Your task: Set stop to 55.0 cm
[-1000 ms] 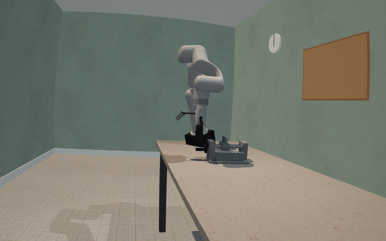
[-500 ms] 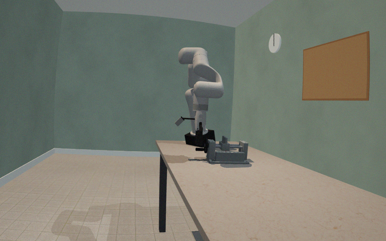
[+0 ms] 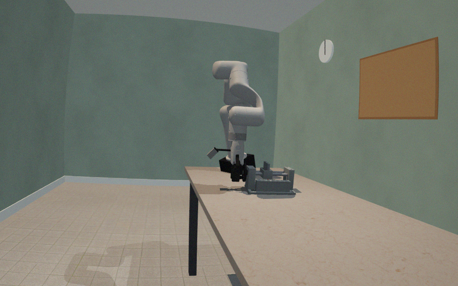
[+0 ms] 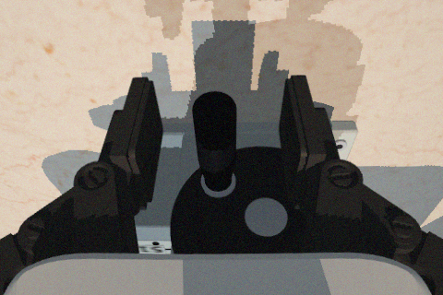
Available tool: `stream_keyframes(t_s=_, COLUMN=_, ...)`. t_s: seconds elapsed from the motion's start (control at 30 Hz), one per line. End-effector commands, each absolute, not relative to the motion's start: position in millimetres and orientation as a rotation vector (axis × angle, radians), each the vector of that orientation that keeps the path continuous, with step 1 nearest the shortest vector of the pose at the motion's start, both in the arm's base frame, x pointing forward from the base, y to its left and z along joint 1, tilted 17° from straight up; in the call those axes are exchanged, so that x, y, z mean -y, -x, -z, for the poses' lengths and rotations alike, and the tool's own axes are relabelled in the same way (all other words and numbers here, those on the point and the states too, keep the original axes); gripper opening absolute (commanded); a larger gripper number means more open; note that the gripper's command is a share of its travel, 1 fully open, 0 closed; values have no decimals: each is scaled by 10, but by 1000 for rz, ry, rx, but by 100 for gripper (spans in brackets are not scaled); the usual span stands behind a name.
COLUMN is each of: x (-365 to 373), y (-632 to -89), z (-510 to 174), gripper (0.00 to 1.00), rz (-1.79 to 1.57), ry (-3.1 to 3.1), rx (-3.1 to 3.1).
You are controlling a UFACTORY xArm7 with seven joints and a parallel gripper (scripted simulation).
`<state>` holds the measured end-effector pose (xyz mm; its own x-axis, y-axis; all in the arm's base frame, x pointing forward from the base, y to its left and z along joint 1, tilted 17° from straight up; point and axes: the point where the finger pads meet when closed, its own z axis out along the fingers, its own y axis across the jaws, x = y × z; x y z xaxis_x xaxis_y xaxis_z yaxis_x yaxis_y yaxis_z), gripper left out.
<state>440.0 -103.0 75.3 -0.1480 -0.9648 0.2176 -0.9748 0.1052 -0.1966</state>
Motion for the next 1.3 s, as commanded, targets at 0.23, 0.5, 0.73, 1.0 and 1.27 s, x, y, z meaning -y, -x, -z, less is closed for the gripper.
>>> stream_keyframes(t_s=0.23, x=1037, y=-4421, z=-726, gripper=57, rz=-462, ry=-2030, rx=2311)
stream_keyframes(t_s=0.5, x=1037, y=-4421, z=-726, gripper=6, rz=-462, ry=-2030, rx=2311)
stream_keyframes(t_s=0.73, x=1037, y=-4421, z=-726, gripper=6, rz=-462, ry=-2030, rx=2311)
stream_keyframes(t_s=1.0, x=1037, y=-4421, z=-726, gripper=6, rz=-462, ry=-2030, rx=2311)
stream_keyframes(t_s=1.27, x=1037, y=-4421, z=-726, gripper=6, rz=-462, ry=-2030, rx=2311)
